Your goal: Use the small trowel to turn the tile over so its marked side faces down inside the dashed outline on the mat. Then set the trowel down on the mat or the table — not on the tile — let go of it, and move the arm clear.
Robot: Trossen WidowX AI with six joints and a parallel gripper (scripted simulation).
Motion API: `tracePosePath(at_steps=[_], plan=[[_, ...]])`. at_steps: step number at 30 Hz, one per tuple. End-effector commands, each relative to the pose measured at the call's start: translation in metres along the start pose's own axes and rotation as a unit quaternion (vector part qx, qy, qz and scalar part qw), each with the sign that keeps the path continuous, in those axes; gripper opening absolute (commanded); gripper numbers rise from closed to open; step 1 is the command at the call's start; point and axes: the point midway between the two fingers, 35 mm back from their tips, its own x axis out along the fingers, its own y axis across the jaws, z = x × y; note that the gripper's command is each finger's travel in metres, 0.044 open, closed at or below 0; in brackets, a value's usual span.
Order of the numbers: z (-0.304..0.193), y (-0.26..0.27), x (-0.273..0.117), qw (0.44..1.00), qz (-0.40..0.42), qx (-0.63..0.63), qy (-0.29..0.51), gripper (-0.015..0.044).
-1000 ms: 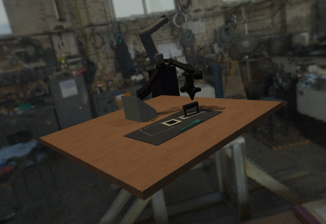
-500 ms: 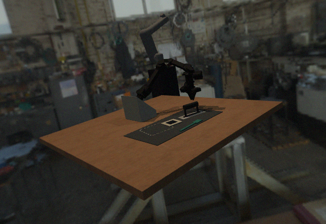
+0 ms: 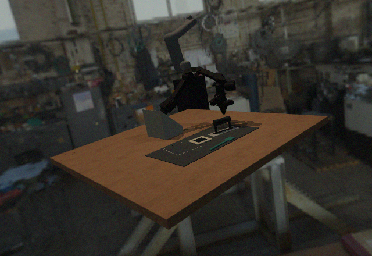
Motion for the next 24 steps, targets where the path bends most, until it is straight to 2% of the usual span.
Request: tracePosePath(at_steps=[1,12,18,22,24], plan=[[0.0000,0.0000,0.0000,1.000,0.000,0.000,0.000,0.0000],[0.0000,0.0000,0.0000,1.000,0.000,0.000,0.000,0.0000],[0.0001,0.0002,0.0000,1.000,0.000,-0.003,0.000,0.0152],[0.0027,0.0041,-0.0007,0.998,0.000,-0.061,-0.001,0.0257],[0.0043,0.0064,-0.0011,0.995,0.000,-0.095,-0.002,0.0270]])
